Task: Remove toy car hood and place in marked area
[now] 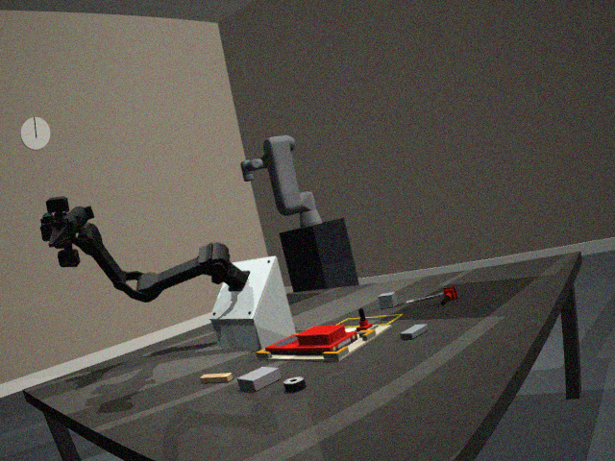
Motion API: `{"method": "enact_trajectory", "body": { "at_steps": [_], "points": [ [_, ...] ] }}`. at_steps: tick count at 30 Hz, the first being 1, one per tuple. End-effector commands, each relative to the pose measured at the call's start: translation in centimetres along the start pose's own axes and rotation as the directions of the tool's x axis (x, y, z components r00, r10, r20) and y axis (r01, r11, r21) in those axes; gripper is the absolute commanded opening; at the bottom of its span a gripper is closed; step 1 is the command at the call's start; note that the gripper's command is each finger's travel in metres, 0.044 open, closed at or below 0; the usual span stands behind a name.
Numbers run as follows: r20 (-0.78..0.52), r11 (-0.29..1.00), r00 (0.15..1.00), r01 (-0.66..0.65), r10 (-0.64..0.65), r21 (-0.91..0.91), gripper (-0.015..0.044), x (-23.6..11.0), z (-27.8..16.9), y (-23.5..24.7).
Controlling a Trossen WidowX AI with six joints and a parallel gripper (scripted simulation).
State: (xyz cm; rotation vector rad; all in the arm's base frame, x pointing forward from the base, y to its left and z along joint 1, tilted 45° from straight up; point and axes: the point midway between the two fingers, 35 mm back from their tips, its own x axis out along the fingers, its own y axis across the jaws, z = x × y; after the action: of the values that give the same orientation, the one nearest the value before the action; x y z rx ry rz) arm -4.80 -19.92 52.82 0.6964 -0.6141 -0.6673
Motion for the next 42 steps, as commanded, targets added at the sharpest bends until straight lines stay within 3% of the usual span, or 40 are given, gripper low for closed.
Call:
{"method": "enact_trajectory", "body": {
  "at_steps": [1,9,17,29,42],
  "points": [
    [-0.002,1.000,1.000,-0.002,0.002,-0.005,0.0026,0.0,-0.1,0.2],
    [-0.095,0.971,0.992,-0.097,0.078,-0.219,0.0236,1.5,-6.9,7.1],
    [-0.203,0.870,0.976,-0.163,0.074,-0.465,0.0440,2.8,-15.9,13.0],
    [-0.384,0.589,0.921,-0.273,-0.069,-0.761,0.0440,4.7,-32.7,15.6],
    [-0.486,0.224,0.786,-0.432,-0.382,-0.874,0.0440,5.6,-49.6,8.8]
  ]
}}
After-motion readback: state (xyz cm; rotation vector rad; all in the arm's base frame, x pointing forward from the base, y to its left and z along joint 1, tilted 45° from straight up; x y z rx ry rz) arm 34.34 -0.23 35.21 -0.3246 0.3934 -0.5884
